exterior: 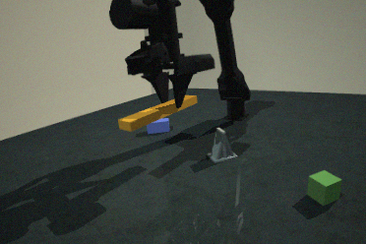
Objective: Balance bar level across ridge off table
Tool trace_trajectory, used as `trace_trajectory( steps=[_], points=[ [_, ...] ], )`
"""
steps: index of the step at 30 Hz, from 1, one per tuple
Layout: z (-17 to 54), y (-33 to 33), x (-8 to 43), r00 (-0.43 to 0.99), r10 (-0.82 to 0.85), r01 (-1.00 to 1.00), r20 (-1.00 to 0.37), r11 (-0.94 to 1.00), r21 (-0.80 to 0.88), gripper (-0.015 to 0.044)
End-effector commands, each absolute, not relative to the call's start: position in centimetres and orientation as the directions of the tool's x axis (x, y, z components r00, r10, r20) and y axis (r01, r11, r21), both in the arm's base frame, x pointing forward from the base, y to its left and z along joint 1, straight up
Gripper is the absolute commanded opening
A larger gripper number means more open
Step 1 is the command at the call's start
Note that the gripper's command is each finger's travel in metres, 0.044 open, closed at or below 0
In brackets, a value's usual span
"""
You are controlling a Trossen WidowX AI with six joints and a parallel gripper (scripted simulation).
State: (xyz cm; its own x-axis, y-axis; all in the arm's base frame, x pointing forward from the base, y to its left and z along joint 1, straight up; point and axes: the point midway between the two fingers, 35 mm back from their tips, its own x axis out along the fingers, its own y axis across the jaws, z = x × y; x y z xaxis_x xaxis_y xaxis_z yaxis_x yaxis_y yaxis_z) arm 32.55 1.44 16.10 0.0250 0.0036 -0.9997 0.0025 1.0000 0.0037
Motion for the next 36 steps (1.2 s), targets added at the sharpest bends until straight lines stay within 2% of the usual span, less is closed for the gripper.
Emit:
trace_trajectory(
  steps=[1,27,36],
  points=[
    [16.2,2.5,31.7,0.026,0.002,0.073,-1.000,0.997,0.004,0.0000],
    [16.1,10.2,25.3,0.021,0.009,0.553,-1.000,0.833,0.019,0.0000],
    [15.5,11.0,24.9,0.021,0.009,0.585,-1.000,0.810,0.020,0.0000]
  ],
)
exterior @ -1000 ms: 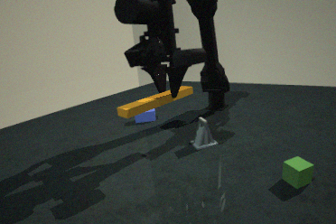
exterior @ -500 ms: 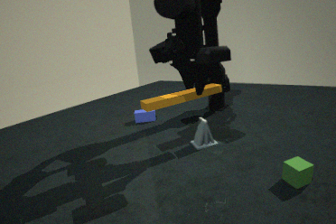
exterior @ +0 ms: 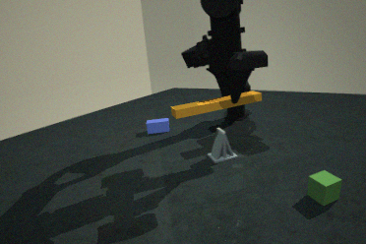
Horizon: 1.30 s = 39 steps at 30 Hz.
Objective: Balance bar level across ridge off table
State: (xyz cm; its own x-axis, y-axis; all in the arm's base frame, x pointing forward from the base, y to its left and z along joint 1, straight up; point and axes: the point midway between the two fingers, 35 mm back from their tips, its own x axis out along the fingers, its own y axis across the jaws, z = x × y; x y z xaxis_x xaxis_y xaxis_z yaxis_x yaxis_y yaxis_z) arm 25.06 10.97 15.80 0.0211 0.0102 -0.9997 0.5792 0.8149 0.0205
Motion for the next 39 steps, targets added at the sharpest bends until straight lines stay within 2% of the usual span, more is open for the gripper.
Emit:
trace_trajectory(
  steps=[1,23,39],
  points=[
    [15.3,11.1,24.9,0.021,0.009,0.586,-1.000,0.810,0.020,0.0000],
    [11.7,11.2,25.1,0.021,0.009,0.587,-1.000,0.809,0.020,0.0000],
    [11.7,11.2,25.1,0.021,0.009,0.587,-1.000,0.809,0.020,0.0000]
  ],
)
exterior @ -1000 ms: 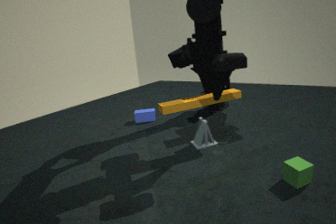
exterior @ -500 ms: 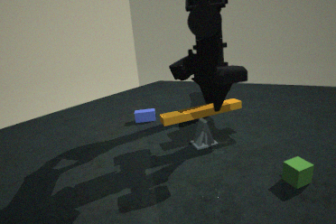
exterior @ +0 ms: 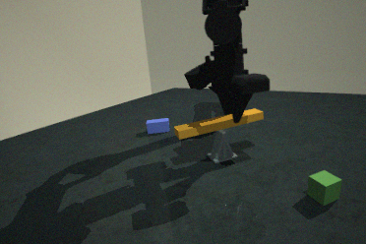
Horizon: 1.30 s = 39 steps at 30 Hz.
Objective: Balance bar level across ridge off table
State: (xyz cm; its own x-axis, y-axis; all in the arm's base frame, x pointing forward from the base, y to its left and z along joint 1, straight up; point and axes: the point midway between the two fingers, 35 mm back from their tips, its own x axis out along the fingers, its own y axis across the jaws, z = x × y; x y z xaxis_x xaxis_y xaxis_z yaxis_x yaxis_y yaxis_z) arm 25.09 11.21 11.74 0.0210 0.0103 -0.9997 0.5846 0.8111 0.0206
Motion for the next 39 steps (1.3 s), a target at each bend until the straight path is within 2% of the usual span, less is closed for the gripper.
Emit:
trace_trajectory(
  steps=[1,39],
  points=[
    [11.72,11.21,25.12,0.021,0.009,0.587,-1.000,0.809,0.020,0.0000],
    [11.40,11.21,25.14,0.021,0.009,0.587,-1.000,0.809,0.020,0.0000]
  ],
)
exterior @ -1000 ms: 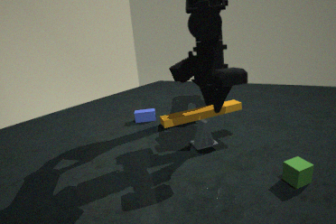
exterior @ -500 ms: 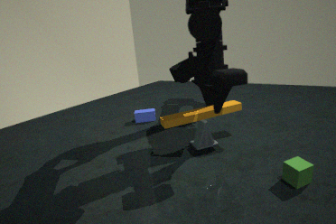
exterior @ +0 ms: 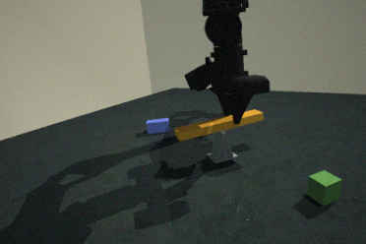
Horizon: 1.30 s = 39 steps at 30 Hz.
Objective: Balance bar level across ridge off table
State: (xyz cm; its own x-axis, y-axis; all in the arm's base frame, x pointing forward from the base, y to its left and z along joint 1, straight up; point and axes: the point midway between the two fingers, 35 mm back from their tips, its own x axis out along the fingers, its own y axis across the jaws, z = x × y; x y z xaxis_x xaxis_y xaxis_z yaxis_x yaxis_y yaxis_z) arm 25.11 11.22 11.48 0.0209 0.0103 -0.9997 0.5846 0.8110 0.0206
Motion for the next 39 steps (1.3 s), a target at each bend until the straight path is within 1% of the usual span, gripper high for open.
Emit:
trace_trajectory(
  steps=[1,39],
  points=[
    [11.40,11.21,25.14,0.021,0.009,0.587,-1.000,0.809,0.020,0.0000],
    [11.08,11.21,25.15,0.021,0.009,0.587,-1.000,0.809,0.020,0.0000]
  ],
)
